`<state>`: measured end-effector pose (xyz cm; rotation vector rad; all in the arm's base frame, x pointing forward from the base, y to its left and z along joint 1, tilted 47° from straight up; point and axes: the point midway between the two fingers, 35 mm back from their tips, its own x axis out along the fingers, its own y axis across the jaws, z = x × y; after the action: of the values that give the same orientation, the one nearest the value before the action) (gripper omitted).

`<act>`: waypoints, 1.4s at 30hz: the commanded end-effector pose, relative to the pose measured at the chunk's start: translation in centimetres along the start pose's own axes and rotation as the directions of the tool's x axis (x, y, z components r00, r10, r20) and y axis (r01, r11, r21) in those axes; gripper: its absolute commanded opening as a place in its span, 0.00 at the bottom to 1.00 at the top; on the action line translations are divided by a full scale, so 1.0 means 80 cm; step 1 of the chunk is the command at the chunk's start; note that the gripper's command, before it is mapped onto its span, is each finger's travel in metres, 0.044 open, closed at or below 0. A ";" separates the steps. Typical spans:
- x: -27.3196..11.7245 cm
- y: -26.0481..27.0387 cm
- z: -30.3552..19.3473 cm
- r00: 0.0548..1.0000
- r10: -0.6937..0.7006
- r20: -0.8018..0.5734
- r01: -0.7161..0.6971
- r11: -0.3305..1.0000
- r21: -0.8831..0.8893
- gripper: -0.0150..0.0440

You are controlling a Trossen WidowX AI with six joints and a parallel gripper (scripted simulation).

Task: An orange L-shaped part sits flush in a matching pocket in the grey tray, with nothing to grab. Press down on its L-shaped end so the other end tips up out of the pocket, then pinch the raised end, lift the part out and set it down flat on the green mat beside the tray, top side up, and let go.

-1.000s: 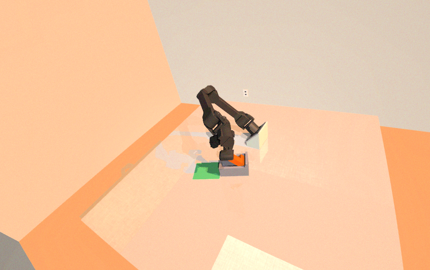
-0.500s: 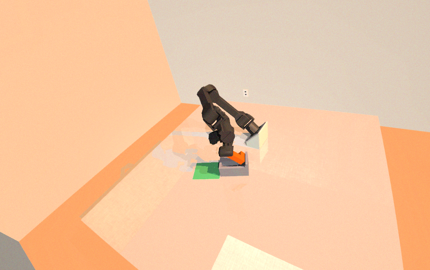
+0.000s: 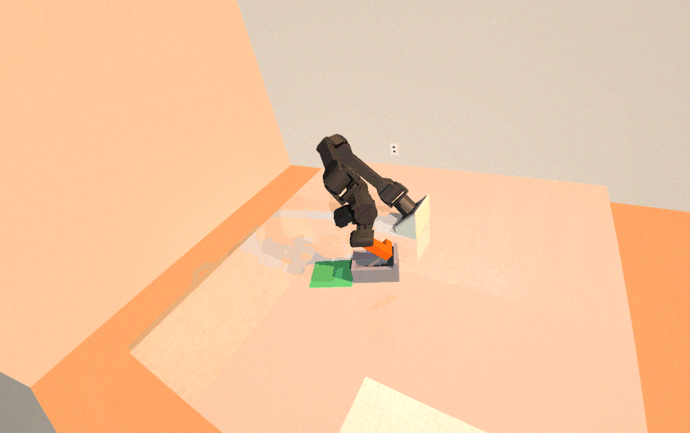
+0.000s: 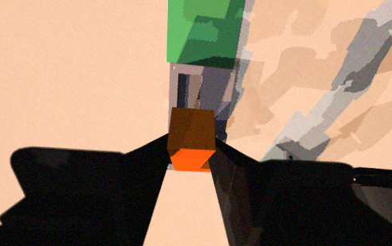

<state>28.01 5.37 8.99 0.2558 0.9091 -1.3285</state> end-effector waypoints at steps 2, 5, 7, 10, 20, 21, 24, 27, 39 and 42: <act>-0.003 0.001 0.007 1.000 0.004 -0.004 -0.004 1.000 0.006 0.25; -0.002 -0.001 0.022 1.000 0.004 -0.004 -0.004 1.000 0.006 0.25; 0.000 -0.002 0.034 1.000 0.004 -0.003 -0.004 1.000 0.006 0.25; 0.001 -0.005 0.053 1.000 0.004 -0.002 -0.004 1.000 0.006 0.25; 0.001 -0.010 0.113 1.000 0.003 0.000 -0.003 1.000 0.007 0.25; 0.001 -0.011 0.119 1.000 0.003 0.000 -0.003 1.000 0.007 0.25; 0.001 -0.012 0.137 1.000 0.003 0.001 -0.003 1.000 0.008 0.25; 0.001 -0.014 0.156 1.000 0.003 0.001 -0.003 1.000 0.007 0.25; 0.000 -0.020 0.209 1.000 0.023 0.010 -0.023 1.000 0.007 0.25; 0.001 -0.020 0.209 1.000 0.023 0.009 -0.023 1.000 0.007 0.25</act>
<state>33.44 -5.61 19.94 0.2671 0.8928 -1.3150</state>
